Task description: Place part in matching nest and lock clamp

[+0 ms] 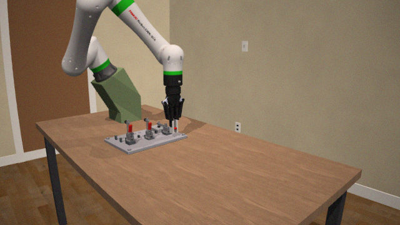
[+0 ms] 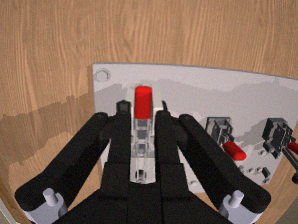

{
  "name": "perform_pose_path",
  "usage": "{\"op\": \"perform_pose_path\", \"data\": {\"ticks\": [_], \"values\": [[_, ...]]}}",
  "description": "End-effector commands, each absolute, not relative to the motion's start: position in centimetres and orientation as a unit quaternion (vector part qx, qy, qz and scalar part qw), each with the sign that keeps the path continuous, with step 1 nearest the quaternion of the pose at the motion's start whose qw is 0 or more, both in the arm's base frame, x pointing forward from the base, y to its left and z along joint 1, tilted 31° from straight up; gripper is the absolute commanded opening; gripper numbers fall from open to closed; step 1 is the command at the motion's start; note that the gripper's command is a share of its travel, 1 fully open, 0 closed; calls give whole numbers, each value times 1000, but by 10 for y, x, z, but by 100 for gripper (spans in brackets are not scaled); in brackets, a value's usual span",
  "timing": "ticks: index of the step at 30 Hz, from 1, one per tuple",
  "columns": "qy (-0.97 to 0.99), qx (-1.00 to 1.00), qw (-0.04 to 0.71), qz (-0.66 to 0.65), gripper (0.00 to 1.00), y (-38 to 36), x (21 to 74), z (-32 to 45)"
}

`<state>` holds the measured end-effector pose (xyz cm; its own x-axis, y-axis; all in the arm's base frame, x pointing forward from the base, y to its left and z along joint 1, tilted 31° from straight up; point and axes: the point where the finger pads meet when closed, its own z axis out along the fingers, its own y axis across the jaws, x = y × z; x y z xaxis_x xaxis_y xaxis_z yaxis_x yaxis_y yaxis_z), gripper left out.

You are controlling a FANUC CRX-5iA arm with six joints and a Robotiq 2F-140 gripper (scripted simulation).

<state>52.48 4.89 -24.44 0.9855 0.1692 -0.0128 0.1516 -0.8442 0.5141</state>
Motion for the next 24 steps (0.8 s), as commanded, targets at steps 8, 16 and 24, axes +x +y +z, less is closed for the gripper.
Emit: {"op": "perform_pose_path", "data": {"ticks": [8,16,24], "values": [[83,960,266,16,0,49,524,-245],[83,960,266,16,0,49,524,-245],[83,960,266,16,0,47,526,-247]]}}
